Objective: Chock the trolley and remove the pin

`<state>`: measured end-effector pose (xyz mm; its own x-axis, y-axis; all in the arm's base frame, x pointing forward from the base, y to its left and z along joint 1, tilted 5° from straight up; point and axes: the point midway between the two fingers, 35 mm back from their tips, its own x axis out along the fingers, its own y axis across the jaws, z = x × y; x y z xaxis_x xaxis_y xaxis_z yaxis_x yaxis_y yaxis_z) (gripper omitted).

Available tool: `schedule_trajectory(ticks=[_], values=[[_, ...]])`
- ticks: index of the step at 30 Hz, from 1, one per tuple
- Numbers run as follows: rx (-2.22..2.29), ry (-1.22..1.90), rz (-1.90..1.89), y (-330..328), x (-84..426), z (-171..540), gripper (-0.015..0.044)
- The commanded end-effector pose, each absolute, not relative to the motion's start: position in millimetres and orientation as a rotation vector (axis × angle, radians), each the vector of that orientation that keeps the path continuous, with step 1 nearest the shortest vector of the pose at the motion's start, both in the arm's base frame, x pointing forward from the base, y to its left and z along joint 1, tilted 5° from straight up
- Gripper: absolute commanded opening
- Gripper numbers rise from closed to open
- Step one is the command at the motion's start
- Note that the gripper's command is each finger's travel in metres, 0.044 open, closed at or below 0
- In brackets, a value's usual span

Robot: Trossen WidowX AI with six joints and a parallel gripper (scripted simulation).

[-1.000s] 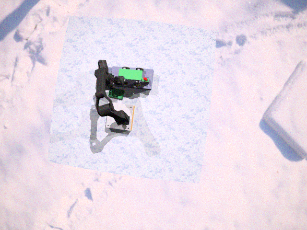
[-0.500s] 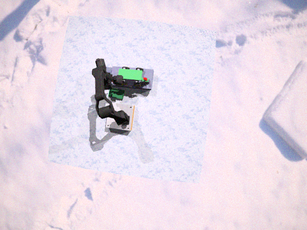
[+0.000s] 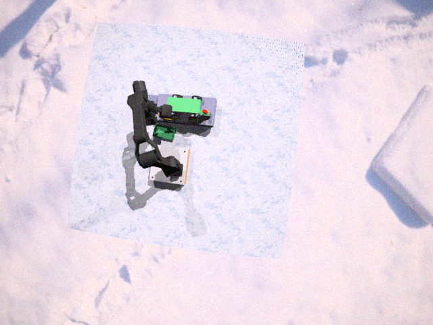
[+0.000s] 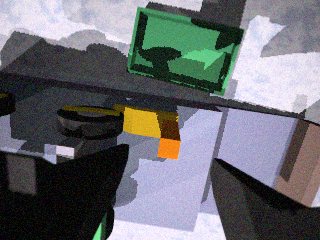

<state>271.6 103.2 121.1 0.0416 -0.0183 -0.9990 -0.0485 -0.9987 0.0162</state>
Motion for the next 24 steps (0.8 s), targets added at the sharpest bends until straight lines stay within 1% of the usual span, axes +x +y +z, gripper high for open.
schedule_trajectory(ticks=[1,4,8,16,24], values=[[-2.253,0.101,2.087,104,277,126,0.0190],[-2.243,0.173,1.950,101,288,137,0.0190],[-2.205,0.286,1.868,86,297,141,0.0190],[-1.947,0.724,1.623,19,312,147,0.0190],[-1.651,1.088,1.329,-51,312,152,0.0190]])
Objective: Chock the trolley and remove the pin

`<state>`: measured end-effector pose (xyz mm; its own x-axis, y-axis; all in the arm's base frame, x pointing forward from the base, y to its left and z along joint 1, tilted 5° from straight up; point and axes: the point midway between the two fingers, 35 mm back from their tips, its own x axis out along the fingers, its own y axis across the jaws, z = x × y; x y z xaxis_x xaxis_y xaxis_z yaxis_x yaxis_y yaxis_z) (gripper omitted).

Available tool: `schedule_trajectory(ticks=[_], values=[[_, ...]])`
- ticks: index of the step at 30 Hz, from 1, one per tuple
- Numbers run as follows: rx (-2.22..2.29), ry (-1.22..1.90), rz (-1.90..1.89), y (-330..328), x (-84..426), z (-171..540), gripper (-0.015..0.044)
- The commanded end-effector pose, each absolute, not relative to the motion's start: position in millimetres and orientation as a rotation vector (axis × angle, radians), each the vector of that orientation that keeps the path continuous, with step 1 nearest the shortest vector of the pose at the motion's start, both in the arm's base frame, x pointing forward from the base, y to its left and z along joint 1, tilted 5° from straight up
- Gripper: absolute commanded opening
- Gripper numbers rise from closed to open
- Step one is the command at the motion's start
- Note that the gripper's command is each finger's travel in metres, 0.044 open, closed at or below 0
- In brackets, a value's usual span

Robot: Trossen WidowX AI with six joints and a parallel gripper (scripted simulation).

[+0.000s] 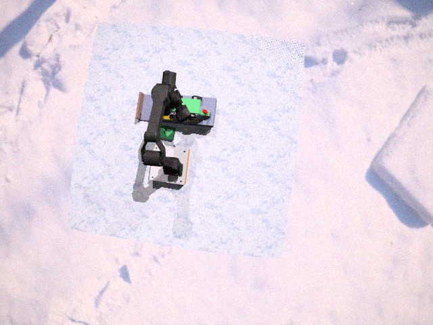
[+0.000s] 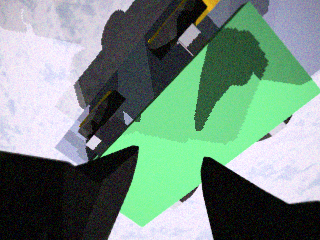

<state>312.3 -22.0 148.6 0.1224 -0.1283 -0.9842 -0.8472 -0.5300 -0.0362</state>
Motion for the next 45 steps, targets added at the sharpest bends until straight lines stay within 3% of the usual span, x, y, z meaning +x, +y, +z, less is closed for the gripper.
schedule_trajectory(ticks=[1,8,45], values=[[-1.612,1.128,1.290,-60,311,153,0.0190],[-1.359,1.354,1.033,-115,298,158,0.0190],[-1.353,1.360,1.026,-124,299,124,0.0190]])
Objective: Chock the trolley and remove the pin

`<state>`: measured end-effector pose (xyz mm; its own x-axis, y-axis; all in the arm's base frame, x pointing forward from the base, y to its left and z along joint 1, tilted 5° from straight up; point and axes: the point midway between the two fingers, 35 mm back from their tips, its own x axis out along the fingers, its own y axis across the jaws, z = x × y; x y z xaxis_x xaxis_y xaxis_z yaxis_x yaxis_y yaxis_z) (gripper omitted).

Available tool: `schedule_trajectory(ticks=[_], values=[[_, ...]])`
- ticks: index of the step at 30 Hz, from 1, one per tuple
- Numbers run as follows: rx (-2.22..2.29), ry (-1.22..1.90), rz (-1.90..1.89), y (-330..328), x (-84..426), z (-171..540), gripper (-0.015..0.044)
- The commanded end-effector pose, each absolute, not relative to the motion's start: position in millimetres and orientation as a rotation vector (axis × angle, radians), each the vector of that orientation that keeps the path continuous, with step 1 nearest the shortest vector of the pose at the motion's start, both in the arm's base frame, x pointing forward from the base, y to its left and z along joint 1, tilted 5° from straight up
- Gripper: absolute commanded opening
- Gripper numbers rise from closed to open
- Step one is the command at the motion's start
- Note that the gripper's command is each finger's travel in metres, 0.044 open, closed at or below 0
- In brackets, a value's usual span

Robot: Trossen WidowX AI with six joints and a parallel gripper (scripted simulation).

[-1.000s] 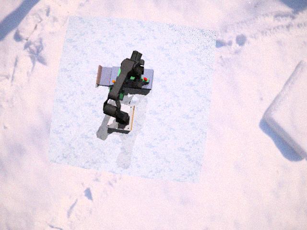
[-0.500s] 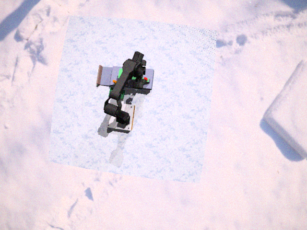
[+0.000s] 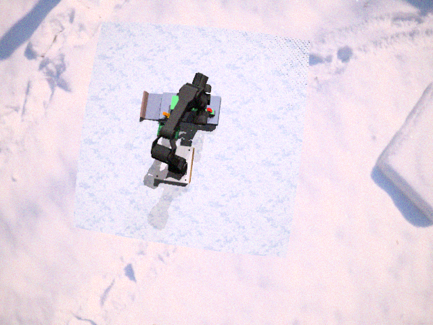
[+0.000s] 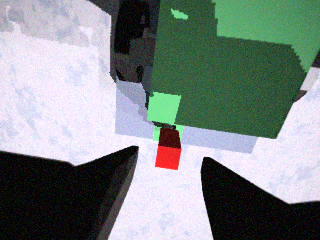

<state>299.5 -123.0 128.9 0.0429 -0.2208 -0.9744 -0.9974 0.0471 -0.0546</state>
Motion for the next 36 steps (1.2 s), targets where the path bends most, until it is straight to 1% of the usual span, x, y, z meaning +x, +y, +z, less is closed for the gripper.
schedule_trajectory(ticks=[1,27,32,36], values=[[-1.353,1.360,1.026,-124,299,123,0.0190],[-1.353,1.360,1.025,-132,300,90,0.0190],[-1.352,1.360,1.021,-131,301,93,0.0059],[-1.352,1.360,1.021,-131,301,93,0.0032]])
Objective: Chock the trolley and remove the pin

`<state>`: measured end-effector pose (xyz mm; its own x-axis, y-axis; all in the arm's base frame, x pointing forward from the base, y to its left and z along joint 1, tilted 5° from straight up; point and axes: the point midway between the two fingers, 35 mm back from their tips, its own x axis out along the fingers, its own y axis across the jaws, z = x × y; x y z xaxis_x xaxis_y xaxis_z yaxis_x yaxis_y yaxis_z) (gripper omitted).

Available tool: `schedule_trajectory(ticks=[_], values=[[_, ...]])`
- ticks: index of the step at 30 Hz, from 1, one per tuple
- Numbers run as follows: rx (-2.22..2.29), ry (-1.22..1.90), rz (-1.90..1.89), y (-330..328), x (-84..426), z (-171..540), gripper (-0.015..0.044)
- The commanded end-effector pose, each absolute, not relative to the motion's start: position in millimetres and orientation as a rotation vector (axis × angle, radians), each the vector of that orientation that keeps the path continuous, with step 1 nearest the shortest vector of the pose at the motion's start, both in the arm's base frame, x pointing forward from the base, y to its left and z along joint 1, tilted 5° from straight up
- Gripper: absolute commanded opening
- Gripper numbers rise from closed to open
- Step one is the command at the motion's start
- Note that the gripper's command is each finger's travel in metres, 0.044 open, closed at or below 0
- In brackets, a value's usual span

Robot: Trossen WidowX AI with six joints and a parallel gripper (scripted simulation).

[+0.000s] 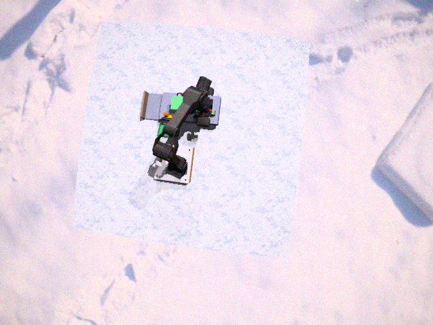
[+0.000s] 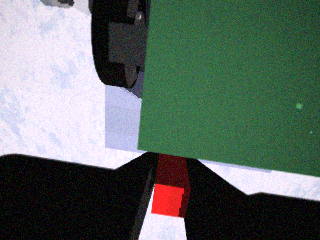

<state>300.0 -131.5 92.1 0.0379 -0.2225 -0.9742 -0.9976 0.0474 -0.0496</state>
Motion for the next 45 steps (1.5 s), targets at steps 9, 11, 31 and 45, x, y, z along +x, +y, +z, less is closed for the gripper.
schedule_trajectory(ticks=[9,11,31,45], values=[[-1.353,1.360,1.023,-131,300,96,0.0000],[-1.353,1.360,1.025,-131,300,97,0.0000],[-1.353,1.360,1.025,-130,298,106,0.0000],[-1.353,1.360,1.025,-129,298,112,0.0000]])
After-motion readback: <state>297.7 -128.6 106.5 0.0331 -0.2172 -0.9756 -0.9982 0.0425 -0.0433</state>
